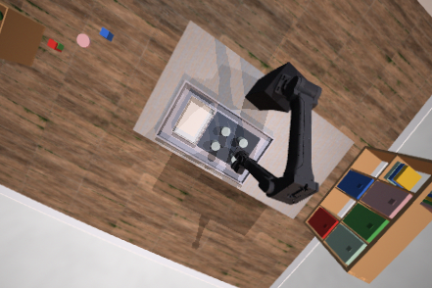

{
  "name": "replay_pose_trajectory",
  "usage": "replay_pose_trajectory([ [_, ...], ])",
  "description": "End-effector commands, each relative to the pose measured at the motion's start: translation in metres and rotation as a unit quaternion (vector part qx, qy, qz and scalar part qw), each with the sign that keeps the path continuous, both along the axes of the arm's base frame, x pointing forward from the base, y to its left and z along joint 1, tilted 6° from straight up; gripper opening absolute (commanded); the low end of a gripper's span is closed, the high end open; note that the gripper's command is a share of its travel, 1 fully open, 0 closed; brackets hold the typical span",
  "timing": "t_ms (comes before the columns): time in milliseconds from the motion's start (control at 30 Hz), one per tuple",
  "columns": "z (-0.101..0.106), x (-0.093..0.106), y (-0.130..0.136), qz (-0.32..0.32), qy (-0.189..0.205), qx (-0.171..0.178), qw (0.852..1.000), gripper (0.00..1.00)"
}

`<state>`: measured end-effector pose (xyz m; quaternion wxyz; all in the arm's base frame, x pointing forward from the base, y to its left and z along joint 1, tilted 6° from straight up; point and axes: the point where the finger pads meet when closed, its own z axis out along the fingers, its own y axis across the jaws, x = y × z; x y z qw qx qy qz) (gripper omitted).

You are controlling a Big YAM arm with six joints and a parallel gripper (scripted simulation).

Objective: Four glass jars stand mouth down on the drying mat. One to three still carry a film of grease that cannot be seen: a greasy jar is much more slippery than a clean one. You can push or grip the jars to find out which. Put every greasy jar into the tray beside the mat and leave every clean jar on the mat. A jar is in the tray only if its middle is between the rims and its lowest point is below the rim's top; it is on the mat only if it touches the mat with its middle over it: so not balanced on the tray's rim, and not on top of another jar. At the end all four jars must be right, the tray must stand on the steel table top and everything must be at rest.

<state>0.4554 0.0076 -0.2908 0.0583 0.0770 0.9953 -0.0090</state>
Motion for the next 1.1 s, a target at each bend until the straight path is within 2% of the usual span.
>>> replay_pose_trajectory([
  [0, -0.0025, -0.0011, -0.0024, 0.003, 0.004, -0.001, 1.000, 0.00],
  [633, -0.0025, -0.0011, -0.0024, 0.003, 0.004, -0.001, 1.000, 0.00],
  [667, -0.0025, -0.0011, -0.0024, 0.003, 0.004, -0.001, 1.000, 1.00],
  [1067, -0.0025, -0.0011, -0.0024, 0.003, 0.004, -0.001, 1.000, 1.00],
])
